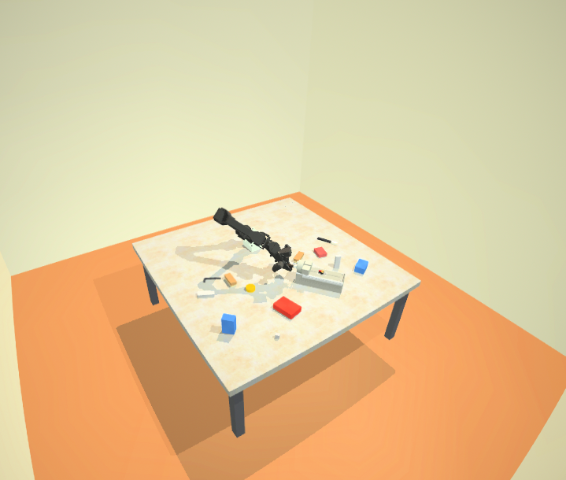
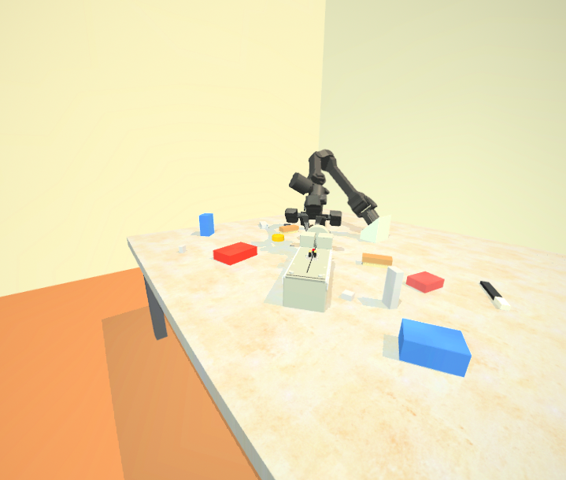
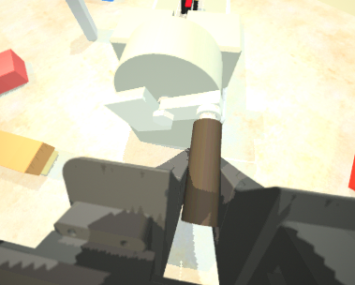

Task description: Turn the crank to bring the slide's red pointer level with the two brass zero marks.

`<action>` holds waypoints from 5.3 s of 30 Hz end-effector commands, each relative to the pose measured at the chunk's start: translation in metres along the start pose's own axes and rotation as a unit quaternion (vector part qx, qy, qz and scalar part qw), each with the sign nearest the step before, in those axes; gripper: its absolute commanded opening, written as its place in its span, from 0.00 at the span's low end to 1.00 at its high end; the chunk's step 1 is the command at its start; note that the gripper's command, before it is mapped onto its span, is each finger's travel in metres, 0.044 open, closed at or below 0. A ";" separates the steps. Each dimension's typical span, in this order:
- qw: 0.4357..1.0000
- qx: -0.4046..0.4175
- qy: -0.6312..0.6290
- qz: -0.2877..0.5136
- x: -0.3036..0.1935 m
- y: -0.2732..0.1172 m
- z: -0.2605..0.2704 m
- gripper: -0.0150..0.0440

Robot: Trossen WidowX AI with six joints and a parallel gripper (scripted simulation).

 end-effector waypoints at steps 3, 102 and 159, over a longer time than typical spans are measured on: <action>1.000 0.000 0.000 0.000 0.000 0.000 0.000 0.43; 0.960 -0.196 0.195 -0.035 0.137 0.045 0.100 1.00; 1.000 0.003 -0.002 -0.005 0.054 -0.053 0.012 1.00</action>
Point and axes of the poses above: the point midway between the two fingers, 35 mm back from their tips, its own y axis out along the fingers, its own z axis across the jaws, x = y × z, the point moved 7 cm from there along -y, back along the fingers, and after that the axes turned 13 degrees about y, right-handed, at the moved point
